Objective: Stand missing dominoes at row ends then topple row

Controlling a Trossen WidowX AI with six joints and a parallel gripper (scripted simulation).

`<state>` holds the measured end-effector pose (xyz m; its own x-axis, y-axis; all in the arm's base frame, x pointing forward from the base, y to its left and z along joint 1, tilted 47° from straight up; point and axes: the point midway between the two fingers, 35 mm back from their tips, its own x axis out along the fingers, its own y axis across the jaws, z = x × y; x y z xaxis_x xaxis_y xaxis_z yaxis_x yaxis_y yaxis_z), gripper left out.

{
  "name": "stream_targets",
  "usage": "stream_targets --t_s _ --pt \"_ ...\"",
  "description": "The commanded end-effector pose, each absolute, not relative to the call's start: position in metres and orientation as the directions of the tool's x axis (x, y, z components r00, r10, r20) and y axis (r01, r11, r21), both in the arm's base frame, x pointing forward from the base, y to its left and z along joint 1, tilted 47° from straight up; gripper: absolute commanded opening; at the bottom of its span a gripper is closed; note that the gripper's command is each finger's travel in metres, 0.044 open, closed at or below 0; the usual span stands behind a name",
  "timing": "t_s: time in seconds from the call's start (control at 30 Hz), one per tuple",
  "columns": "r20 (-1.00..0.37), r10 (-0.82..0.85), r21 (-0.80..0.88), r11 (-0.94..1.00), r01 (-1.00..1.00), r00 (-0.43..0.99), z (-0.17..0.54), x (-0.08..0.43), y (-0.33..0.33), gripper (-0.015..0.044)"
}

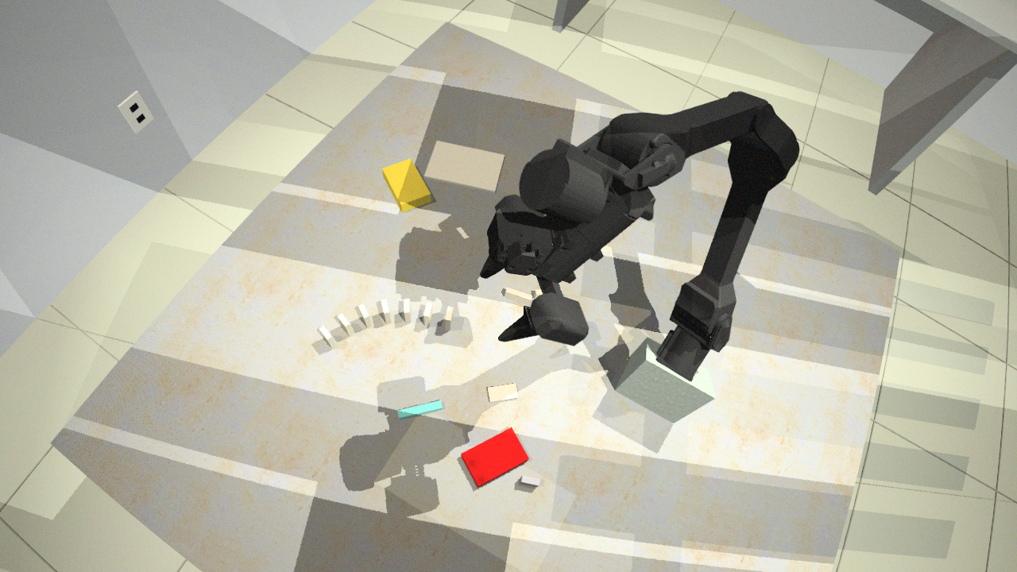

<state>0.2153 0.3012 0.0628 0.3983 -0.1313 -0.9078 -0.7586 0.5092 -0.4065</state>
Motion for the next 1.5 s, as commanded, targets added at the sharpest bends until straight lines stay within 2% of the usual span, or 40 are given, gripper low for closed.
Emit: stream_targets --t_s 0.0,0.3,0.43,0.6,0.8,1.47 --pt "-0.892 -0.264 -0.451 0.499 -0.740 0.366 0.018 0.229 0.276 0.0440" --pt "-0.763 -0.617 -0.544 0.453 -0.706 0.193 -0.101 0.235 0.172 0.0440" --pt "-0.698 -0.705 -0.560 0.427 -0.710 0.127 -0.130 0.225 0.133 0.0440" --pt "-0.695 -0.708 -0.560 0.426 -0.711 0.124 -0.136 0.226 0.126 0.0440" --pt "-0.692 -0.711 -0.563 0.424 -0.710 0.124 -0.172 0.235 0.082 0.0440" --pt "-0.691 -0.712 -0.564 0.423 -0.710 0.124 -0.181 0.237 0.068 0.0440"
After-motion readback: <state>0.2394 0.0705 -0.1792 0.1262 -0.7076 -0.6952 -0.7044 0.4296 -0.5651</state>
